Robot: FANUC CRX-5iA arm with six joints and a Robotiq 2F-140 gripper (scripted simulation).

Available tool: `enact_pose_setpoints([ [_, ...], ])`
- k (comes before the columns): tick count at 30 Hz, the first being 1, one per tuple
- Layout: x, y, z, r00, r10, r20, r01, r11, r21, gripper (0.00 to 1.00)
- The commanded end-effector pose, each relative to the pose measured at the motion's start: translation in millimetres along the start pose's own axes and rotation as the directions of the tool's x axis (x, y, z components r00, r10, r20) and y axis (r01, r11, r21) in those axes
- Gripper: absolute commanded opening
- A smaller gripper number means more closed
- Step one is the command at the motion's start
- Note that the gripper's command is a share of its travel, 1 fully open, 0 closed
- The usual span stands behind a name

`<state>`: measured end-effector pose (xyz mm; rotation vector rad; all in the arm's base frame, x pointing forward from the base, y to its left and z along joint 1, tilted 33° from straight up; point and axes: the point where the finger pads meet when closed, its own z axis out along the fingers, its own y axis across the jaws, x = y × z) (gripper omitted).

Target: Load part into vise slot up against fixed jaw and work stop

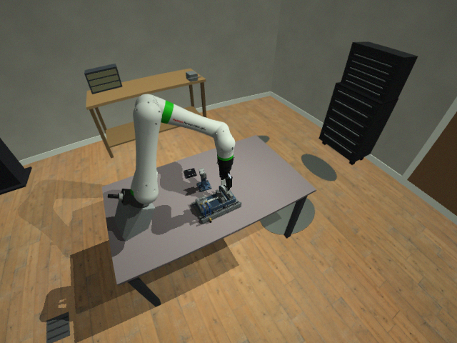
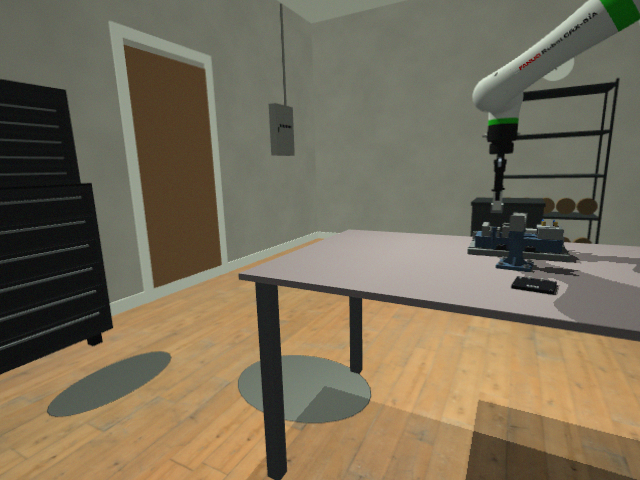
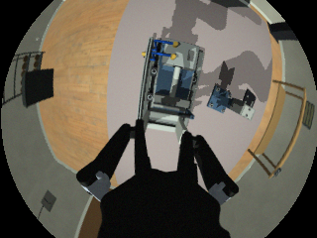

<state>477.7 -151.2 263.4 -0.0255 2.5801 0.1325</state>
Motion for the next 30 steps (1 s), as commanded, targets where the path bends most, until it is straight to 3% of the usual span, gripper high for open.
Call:
enact_pose_setpoints([
  [1, -0.2, -0.1, 3.2, 1.0, 0.0, 0.0, 0.0, 1.0, 0.0, 0.0],
  [30, -0.2, -0.1, 12.6, 1.0, 0.0, 0.0, 0.0, 1.0, 0.0, 0.0],
])
